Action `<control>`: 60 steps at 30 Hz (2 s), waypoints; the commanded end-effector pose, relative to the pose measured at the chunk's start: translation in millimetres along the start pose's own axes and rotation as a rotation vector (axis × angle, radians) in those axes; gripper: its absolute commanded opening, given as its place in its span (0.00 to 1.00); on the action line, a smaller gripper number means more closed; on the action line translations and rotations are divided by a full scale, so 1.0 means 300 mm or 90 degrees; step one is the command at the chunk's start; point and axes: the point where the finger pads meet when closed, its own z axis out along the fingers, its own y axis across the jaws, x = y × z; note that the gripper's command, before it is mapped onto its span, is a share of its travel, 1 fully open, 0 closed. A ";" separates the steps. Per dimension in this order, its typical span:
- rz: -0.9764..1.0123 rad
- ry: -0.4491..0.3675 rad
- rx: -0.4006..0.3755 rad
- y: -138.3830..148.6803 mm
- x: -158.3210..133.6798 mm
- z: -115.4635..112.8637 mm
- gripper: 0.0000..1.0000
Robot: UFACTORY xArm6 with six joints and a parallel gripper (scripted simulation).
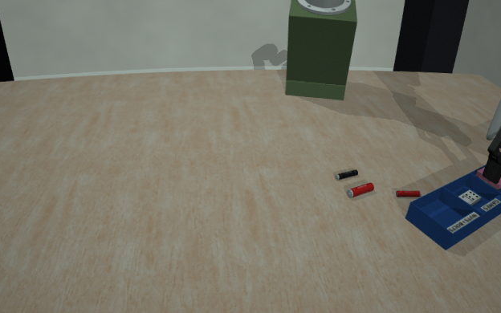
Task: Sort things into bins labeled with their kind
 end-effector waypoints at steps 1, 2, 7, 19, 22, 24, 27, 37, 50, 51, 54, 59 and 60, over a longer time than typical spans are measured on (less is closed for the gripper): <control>0.000 0.002 0.000 -0.001 0.005 -0.004 0.47; 0.000 0.002 0.000 -0.001 0.005 -0.004 0.47; 0.000 0.002 0.000 -0.001 0.005 -0.020 0.47; 0.000 0.002 0.000 0.000 0.004 -0.085 0.47; 0.000 0.002 0.000 0.000 0.004 -0.112 1.00; 0.000 0.002 0.000 0.000 0.004 -0.138 1.00; 0.000 0.002 0.000 0.000 0.004 -0.178 1.00; 0.000 0.002 0.000 0.000 0.004 -0.285 1.00; 0.000 0.002 0.001 0.000 0.003 -0.432 1.00; 0.000 0.002 0.001 0.000 0.003 -0.445 1.00; 0.000 0.002 0.001 0.000 0.003 -0.485 1.00; 0.000 0.002 0.001 0.000 0.003 -0.552 1.00; 0.000 0.002 0.001 0.000 0.003 -0.564 1.00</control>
